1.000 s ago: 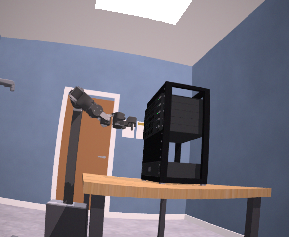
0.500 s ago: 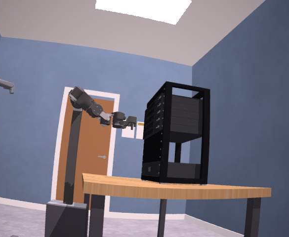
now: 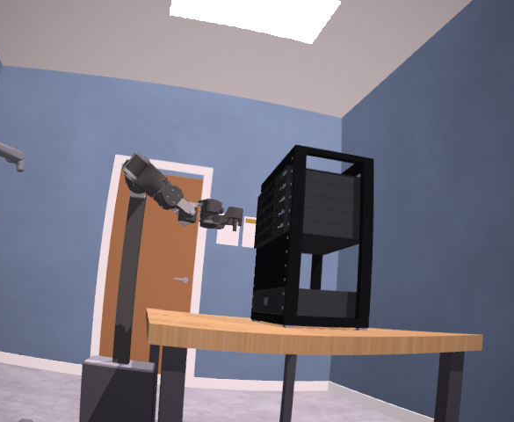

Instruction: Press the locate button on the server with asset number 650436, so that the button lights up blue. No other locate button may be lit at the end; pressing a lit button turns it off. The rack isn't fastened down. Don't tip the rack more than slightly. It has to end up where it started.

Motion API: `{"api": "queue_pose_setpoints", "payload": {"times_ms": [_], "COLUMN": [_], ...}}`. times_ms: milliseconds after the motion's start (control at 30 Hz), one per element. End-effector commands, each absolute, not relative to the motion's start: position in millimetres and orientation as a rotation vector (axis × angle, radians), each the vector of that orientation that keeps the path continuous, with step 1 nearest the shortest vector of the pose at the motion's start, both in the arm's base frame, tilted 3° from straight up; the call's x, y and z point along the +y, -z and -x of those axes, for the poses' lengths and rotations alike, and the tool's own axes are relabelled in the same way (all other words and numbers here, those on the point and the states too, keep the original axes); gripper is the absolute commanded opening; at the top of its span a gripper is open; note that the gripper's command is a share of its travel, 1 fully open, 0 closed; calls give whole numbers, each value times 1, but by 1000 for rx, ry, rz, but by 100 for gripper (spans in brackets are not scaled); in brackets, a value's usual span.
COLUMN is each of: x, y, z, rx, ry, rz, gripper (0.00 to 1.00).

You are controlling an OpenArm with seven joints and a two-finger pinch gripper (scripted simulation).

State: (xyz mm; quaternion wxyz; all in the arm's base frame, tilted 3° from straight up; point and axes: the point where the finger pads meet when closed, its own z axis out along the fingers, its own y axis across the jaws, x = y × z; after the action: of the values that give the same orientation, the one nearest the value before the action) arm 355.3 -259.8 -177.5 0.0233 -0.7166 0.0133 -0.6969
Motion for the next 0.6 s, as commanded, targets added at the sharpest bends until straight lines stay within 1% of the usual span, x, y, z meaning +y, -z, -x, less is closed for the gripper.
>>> {"api": "queue_pose_setpoints", "payload": {"times_ms": [0, 567], "x": [-260, -260], "y": [175, 175], "z": [-356, -358], "rx": [38, 38], "ry": [2165, 2166], "rz": [2207, 2207], "gripper": [60, 60]}}
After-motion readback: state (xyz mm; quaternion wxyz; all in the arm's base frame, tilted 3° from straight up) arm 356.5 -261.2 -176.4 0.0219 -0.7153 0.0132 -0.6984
